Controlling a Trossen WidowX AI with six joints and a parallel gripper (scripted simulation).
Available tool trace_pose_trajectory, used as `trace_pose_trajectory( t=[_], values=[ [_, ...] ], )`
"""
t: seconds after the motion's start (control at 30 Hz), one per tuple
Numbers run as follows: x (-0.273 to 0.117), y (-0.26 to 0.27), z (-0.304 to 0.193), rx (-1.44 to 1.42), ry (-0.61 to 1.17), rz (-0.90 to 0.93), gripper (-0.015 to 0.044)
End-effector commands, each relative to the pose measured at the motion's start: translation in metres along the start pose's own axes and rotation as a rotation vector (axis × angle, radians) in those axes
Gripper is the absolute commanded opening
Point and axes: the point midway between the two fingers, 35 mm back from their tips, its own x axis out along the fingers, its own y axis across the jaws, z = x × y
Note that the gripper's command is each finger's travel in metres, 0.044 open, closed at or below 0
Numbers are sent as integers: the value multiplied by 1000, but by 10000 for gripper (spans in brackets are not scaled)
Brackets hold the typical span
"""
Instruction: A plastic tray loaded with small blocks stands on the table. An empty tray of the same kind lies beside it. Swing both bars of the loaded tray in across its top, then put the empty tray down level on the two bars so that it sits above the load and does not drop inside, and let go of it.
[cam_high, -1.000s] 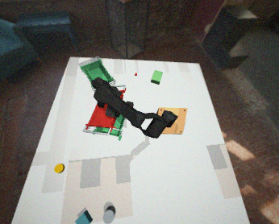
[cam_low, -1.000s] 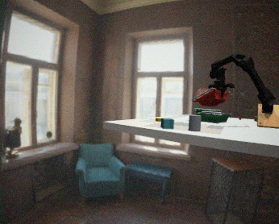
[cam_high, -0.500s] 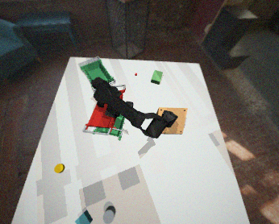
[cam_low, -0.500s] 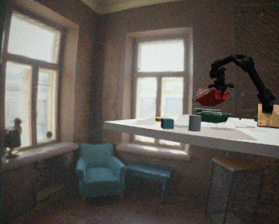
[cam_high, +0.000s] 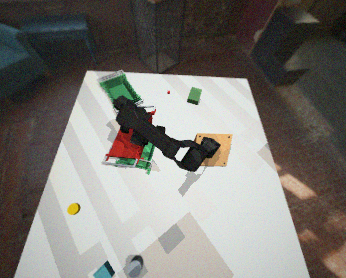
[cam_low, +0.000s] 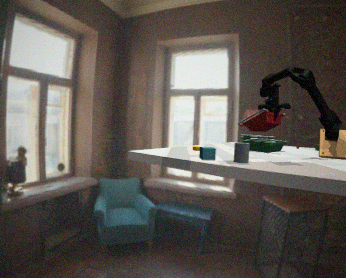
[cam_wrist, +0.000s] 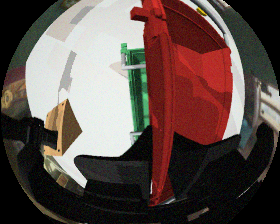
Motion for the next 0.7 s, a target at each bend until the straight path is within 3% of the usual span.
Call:
trace_pose_trajectory(
  t=[0.0, 0.67],
  values=[
    [-4, -2, -1, 3, -4, -16, 0],
    [11, -3, -1, 3, -4, -17, 0]
  ],
)
